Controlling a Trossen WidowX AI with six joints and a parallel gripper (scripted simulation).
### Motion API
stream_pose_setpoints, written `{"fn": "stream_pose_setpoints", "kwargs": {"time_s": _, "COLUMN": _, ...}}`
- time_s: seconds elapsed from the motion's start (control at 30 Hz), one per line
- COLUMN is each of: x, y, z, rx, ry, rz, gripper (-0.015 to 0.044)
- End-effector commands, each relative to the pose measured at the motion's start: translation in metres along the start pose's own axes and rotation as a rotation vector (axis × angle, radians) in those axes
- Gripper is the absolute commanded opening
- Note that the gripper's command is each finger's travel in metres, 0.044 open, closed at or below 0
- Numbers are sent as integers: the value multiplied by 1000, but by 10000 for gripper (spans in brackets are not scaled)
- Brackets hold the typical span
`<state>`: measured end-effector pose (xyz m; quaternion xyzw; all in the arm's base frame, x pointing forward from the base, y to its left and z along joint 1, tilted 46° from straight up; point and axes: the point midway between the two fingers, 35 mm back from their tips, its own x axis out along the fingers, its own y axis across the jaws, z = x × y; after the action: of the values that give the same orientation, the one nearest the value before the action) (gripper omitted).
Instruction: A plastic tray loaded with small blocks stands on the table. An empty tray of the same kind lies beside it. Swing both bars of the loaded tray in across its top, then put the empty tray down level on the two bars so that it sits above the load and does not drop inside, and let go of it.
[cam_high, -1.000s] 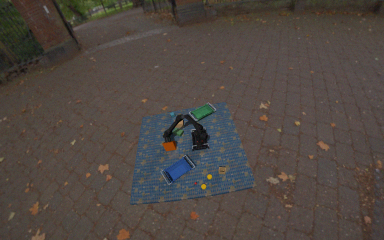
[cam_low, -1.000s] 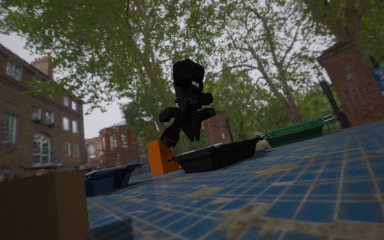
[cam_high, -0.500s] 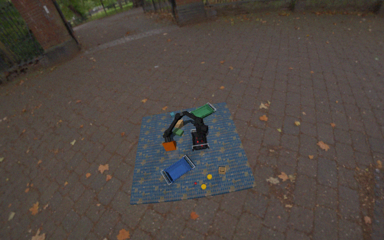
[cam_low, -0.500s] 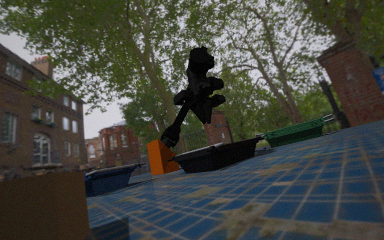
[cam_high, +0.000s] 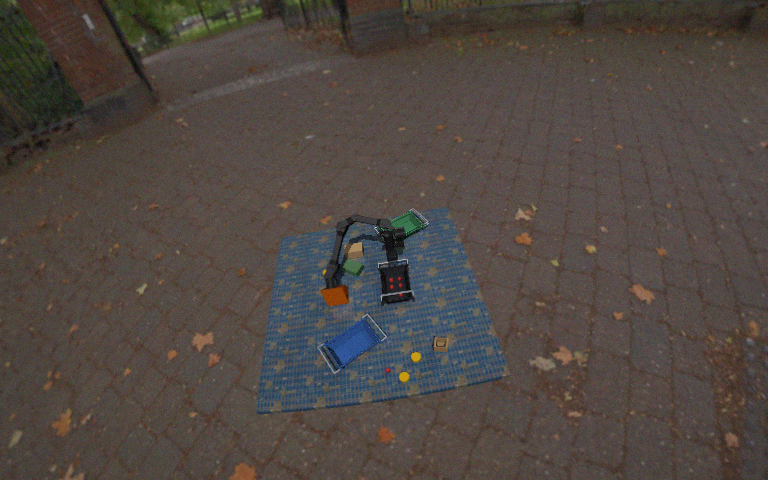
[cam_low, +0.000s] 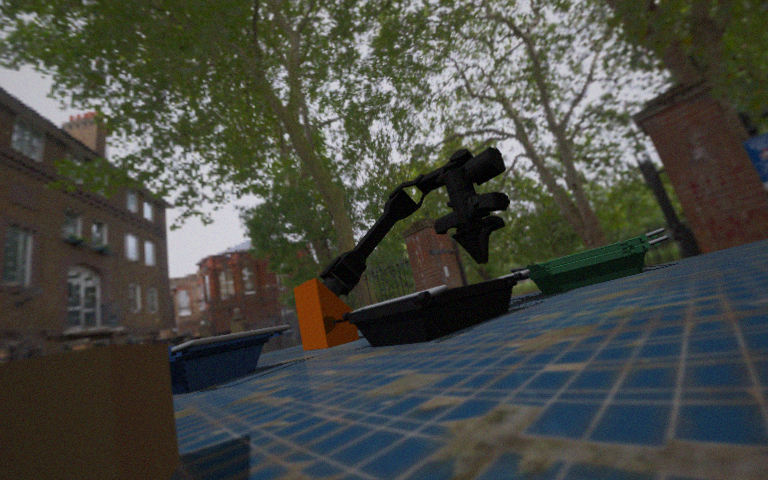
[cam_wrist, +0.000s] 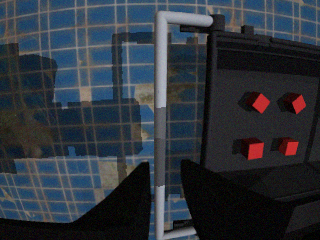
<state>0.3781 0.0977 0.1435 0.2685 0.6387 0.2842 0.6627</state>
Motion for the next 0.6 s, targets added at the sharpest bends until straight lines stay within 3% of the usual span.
{"fn": "stream_pose_setpoints", "kwargs": {"time_s": 0.0, "x": 3, "y": 1, "z": -5, "rx": 32, "ry": 7, "rz": 6, "gripper": 82}}
{"fn": "stream_pose_setpoints", "kwargs": {"time_s": 0.57, "x": 60, "y": 2, "z": -5, "rx": 31, "ry": 6, "rz": 9, "gripper": 82}}
